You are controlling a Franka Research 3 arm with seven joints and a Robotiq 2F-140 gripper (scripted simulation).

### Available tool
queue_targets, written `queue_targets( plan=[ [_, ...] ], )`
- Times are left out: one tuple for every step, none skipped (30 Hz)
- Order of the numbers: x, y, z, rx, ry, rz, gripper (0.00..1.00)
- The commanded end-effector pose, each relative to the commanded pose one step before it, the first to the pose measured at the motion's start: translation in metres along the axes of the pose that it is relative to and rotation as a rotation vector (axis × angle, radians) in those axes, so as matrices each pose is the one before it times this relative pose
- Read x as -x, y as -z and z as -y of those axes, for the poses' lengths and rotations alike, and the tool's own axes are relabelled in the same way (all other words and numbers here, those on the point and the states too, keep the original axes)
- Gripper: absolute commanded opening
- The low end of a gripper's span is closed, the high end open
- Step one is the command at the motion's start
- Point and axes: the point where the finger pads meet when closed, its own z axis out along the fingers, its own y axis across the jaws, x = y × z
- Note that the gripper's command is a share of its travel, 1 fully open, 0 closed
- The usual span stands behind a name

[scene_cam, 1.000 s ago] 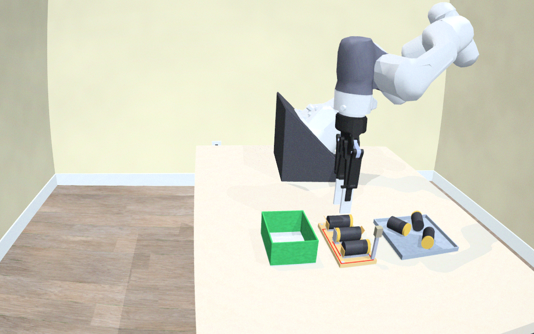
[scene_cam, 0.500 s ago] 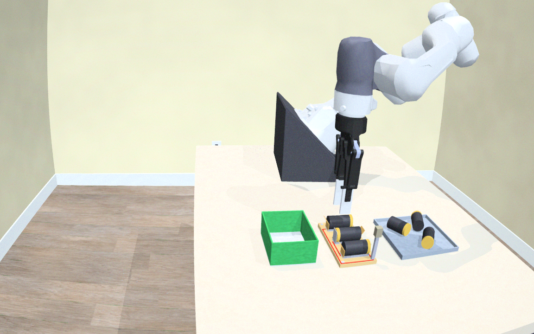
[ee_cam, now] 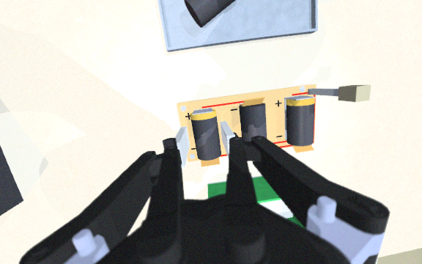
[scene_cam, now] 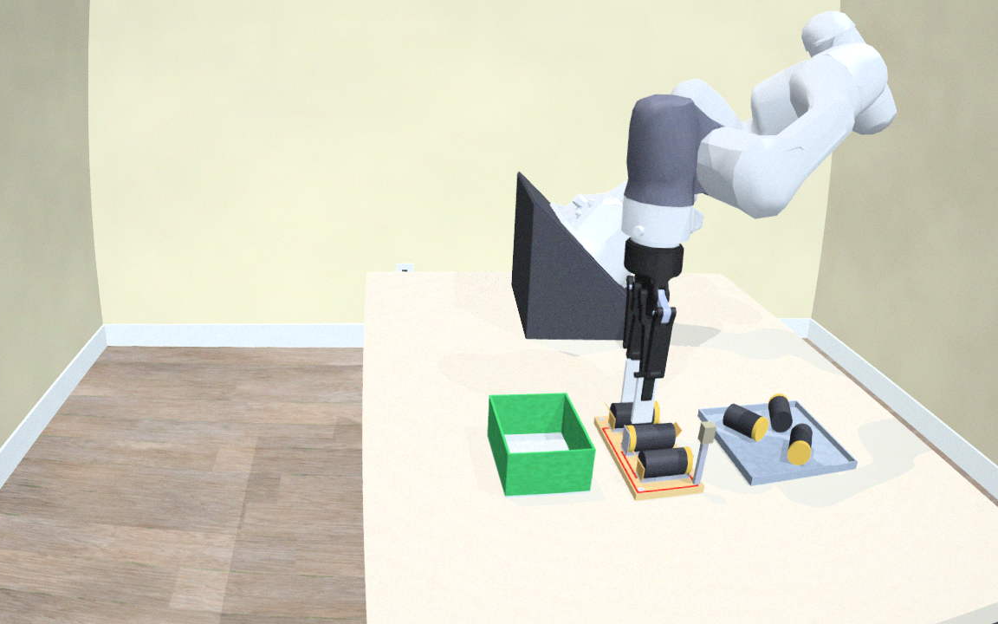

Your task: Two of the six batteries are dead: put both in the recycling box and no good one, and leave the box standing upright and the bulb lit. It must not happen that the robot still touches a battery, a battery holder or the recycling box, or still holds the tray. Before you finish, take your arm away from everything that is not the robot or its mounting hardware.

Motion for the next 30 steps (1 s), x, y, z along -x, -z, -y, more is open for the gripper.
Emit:
queue_targets(
  plan=[
    [0.00225,-0.00038,-0.00305,0.00917,0.01091,0.00697,0.29],
    [0.0,-0.00085,0.0,0.0,0.0,0.0,0.29],
    [0.0,-0.00129,0.00001,0.0,-0.00001,0.0,0.29],
    [0.0,0.0,0.0,0.0,0.0,0.0,0.29],
    [0.0,0.0,0.0,0.0,0.0,0.0,0.29],
    [0.0,-0.00159,0.0,0.0,0.0,0.0,0.29],
    [0.0,-0.00169,0.0,0.0,0.0,0.0,0.29],
    [0.0,-0.00158,0.0,0.0,0.0,0.0,0.29],
    [0.0,-0.00127,0.0,0.0,0.0,0.0,0.29],
    [0.0,-0.00083,0.0,0.0,0.0,0.0,0.29],
    [0.0,-0.00038,0.0,0.0,0.0,0.0,0.29],
    [0.0,-0.00006,0.0,0.0,0.0,0.0,0.29],
    [0.0,0.0,0.0,0.0,0.0,0.0,0.29],
    [0.0,0.0,0.0,0.0,0.0,0.0,0.29],
    [0.0,0.0,0.0,0.0,0.0,0.0,0.29],
    [0.0,0.0,0.0,0.0,0.0,0.0,0.29],
    [0.0,0.0,0.0,0.0,0.0,0.0,0.29],
    [0.0,0.0,0.0,0.0,0.0,0.0,0.29],
    [0.0,0.0,0.0,0.0,0.0,0.0,0.16],
    [0.0,0.0,0.0,0.0,0.0,0.0,0.16],
    [0.0,0.0,0.0,0.0,0.0,0.0,0.16],
    [0.0,0.0,0.0,0.0,0.0,0.0,0.16],
    [0.0,0.0,0.0,0.0,0.0,0.0,0.16],
    [0.0,0.0,0.0,0.0,0.0,0.0,0.16],
    [0.0,0.0,0.0,0.0,0.0,0.0,0.16],
    [0.0,0.0,0.0,0.0,0.0,0.0,0.16],
    [0.0,0.0,0.0,0.0,0.0,0.0,0.16],
    [0.0,0.0,0.0,0.0,0.0,0.0,0.16],
    [0.0,0.0,0.0,0.0,0.0,0.0,0.16],
    [0.0,0.0,0.0,0.0,0.0,0.0,0.16]
  ],
)
